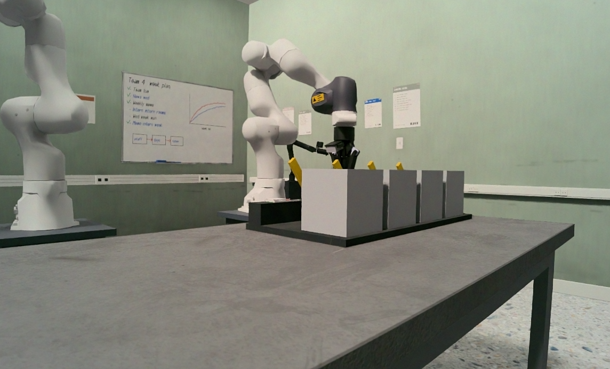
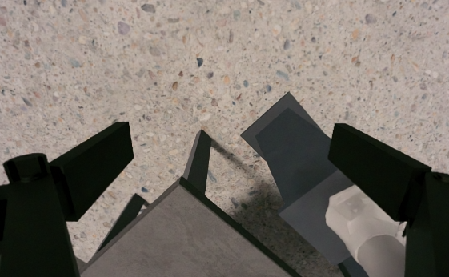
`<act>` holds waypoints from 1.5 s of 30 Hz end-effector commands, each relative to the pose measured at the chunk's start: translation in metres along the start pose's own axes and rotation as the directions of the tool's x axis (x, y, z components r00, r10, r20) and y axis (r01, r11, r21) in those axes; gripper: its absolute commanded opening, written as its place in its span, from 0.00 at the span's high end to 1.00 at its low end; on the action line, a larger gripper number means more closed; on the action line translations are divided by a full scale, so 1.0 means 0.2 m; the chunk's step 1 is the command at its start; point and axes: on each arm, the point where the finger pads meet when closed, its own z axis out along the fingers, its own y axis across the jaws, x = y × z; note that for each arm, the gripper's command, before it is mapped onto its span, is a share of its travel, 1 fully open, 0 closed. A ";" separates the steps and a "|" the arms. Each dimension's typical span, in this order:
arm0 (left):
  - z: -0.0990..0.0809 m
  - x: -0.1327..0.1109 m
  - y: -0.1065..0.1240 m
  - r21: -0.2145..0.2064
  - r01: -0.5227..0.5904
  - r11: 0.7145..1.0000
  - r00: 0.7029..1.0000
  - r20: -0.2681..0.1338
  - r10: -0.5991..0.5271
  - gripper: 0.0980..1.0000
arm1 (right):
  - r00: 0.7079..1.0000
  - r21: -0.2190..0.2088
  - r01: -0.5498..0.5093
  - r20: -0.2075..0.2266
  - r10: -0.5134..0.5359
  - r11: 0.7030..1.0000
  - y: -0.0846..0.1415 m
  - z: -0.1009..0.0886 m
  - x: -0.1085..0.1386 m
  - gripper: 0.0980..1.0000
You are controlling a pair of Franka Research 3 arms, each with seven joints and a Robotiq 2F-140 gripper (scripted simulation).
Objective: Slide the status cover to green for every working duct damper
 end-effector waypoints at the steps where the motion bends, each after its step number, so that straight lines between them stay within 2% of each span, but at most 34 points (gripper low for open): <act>1: 0.00 0.00 0.00 0.000 -0.007 1.000 1.000 0.002 0.007 1.00 | 1.000 -0.001 -0.004 0.000 0.004 1.000 0.00 0.00 0.00 0.00; 45: 0.00 -0.05 0.00 0.000 -0.007 1.000 1.000 0.002 0.007 1.00 | 1.000 -0.001 -0.004 0.000 0.004 1.000 0.00 0.00 0.00 0.00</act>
